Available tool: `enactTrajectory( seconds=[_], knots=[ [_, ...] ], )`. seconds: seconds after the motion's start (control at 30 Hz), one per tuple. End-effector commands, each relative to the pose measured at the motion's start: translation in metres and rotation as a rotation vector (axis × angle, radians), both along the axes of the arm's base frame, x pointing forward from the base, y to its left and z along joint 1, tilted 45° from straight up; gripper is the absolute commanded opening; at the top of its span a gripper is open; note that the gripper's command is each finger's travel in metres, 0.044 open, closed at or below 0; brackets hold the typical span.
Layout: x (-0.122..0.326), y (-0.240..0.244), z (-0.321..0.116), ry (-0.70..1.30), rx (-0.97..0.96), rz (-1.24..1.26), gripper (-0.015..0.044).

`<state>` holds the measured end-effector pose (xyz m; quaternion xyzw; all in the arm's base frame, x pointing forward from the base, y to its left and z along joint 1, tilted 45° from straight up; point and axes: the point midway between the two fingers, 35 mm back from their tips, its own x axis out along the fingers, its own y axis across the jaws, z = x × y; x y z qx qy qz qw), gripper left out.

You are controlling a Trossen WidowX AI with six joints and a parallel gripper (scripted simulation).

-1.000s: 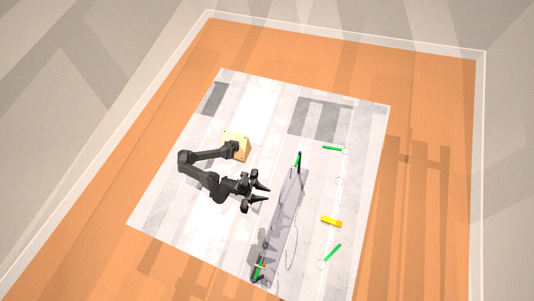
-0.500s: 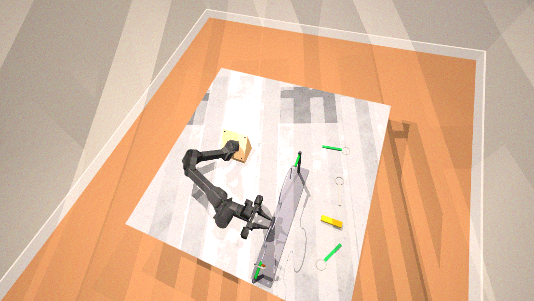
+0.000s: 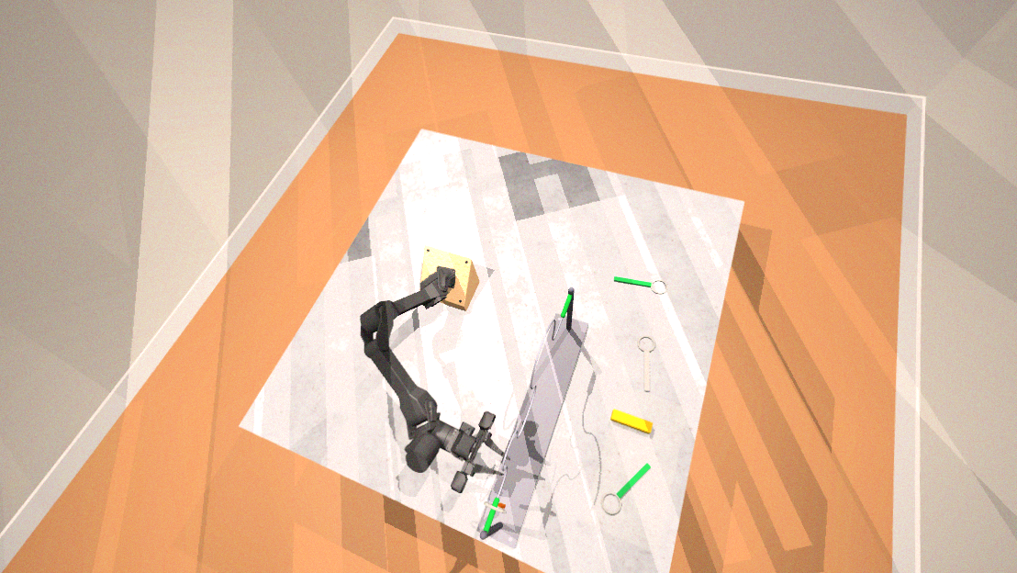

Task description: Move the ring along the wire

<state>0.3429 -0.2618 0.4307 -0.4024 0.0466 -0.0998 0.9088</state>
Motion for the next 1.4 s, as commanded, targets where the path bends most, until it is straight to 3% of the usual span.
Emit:
enactTrajectory(
  seconds=[0.0,0.47,0.67,0.9,1.37],
  knots=[
    [-0.012,-0.04,-0.005,-0.01,0.007,0.021,0.016],
    [-0.1,-0.152,-0.037,-0.021,0.005,0.11,0.016],
    [-0.098,-0.151,-0.036,-0.021,0.005,0.11,0.016],
    [-0.049,-0.122,-0.002,-0.027,0.006,0.11,0.016],
    [-0.038,-0.124,0.0,-0.028,0.006,0.11,0.016]
  ],
)
